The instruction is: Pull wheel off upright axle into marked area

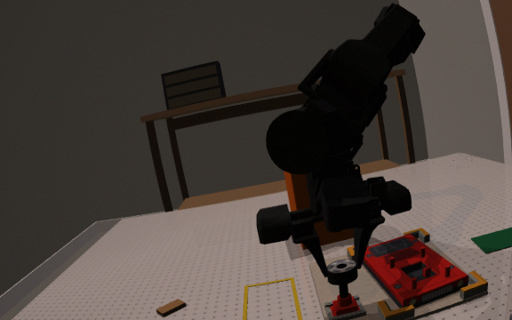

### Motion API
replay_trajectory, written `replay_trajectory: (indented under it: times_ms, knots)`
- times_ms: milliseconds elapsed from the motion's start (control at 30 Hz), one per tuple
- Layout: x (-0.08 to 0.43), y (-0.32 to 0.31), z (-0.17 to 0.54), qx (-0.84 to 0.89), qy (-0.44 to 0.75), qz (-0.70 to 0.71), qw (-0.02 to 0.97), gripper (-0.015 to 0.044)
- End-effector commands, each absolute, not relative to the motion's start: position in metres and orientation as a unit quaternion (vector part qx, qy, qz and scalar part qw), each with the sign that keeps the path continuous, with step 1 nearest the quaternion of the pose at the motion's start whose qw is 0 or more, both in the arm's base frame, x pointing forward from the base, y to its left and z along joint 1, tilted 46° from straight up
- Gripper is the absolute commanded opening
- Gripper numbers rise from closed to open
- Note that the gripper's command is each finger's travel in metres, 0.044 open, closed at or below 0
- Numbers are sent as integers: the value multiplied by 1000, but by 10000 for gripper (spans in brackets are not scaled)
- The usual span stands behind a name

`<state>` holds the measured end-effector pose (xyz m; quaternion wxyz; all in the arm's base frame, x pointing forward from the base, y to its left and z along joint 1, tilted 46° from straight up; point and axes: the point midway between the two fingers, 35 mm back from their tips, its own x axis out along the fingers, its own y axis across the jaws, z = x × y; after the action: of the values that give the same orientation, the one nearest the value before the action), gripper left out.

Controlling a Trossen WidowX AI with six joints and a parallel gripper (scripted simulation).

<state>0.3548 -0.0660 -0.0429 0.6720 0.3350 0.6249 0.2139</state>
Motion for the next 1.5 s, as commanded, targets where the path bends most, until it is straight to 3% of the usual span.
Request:
replay_trajectory:
  times_ms: [0,733,1467]
  knots:
    - [355,-68,-40,331,624,214,675,0]
    - [345,-95,-15,331,624,213,675,0]
    - [280,-157,-87,329,625,211,675,0]
